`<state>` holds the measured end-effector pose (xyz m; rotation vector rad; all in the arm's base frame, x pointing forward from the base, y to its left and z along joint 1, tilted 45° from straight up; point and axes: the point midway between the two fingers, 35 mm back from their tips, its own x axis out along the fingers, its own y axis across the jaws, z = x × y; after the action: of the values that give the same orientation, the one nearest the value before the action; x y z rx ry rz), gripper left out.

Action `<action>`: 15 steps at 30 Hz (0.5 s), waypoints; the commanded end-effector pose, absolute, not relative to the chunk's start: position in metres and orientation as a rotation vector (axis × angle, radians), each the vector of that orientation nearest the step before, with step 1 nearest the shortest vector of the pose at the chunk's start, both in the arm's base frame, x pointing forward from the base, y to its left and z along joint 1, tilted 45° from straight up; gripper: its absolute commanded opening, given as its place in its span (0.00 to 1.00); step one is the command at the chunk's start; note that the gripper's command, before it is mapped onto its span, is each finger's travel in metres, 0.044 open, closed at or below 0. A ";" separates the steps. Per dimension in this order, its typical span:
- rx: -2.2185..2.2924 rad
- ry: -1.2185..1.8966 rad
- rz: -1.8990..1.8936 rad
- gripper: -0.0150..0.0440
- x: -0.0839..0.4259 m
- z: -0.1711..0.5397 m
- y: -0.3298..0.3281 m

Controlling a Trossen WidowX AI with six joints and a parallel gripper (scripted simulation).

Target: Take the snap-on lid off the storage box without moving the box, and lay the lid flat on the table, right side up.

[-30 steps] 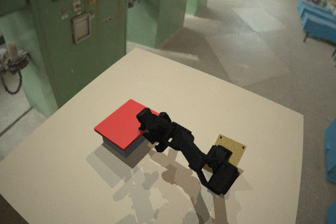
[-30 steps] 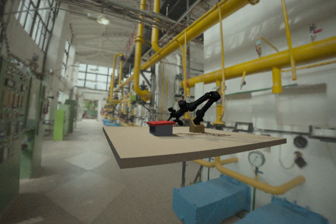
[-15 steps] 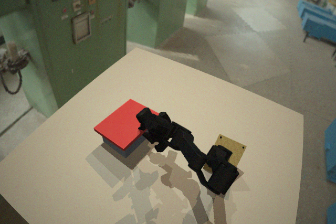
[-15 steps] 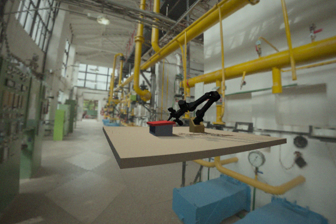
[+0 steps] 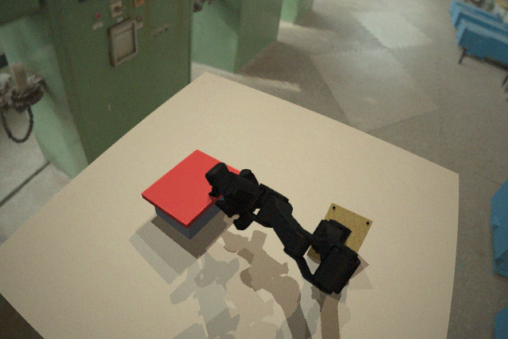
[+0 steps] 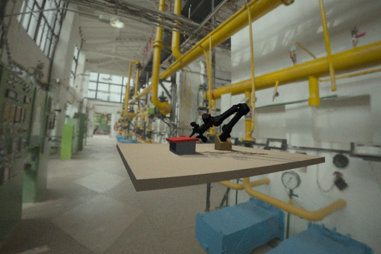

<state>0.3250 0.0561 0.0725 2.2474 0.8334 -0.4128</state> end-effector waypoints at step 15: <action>2.246 0.835 -0.414 0.25 0.327 0.082 0.046</action>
<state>0.3261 0.0486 0.0789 2.2477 0.8330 -0.4180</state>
